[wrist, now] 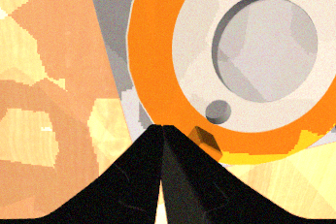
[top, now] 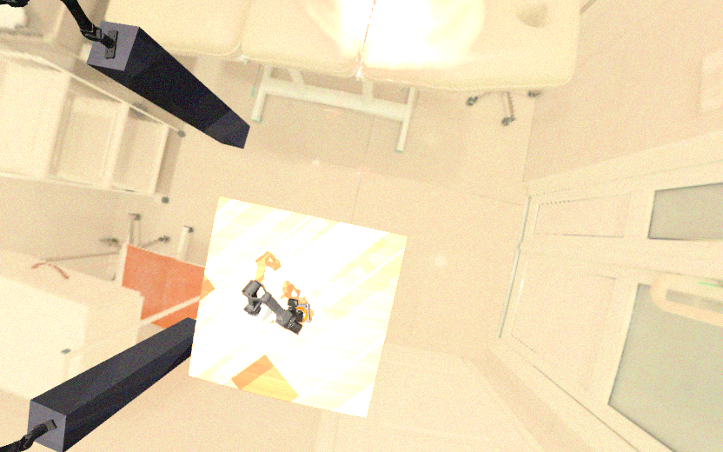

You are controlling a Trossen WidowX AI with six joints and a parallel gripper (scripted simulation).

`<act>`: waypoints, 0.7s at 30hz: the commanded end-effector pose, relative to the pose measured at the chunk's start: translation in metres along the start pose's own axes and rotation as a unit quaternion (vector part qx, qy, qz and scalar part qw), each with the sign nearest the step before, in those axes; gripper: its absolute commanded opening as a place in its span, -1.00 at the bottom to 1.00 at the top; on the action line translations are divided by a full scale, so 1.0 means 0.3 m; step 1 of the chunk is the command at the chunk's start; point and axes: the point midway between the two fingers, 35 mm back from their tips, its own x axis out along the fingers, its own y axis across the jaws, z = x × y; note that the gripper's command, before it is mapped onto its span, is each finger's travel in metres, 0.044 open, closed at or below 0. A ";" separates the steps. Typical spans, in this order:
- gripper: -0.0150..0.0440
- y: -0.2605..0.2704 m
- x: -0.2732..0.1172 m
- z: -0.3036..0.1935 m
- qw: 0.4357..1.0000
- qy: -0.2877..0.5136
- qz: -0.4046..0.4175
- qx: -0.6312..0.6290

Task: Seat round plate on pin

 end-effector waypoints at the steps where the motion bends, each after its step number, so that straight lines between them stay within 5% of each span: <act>1: -0.49 -0.007 0.008 -0.016 1.000 0.002 0.003 0.003; 21: -0.49 -0.075 0.008 -0.062 1.000 0.002 0.003 0.004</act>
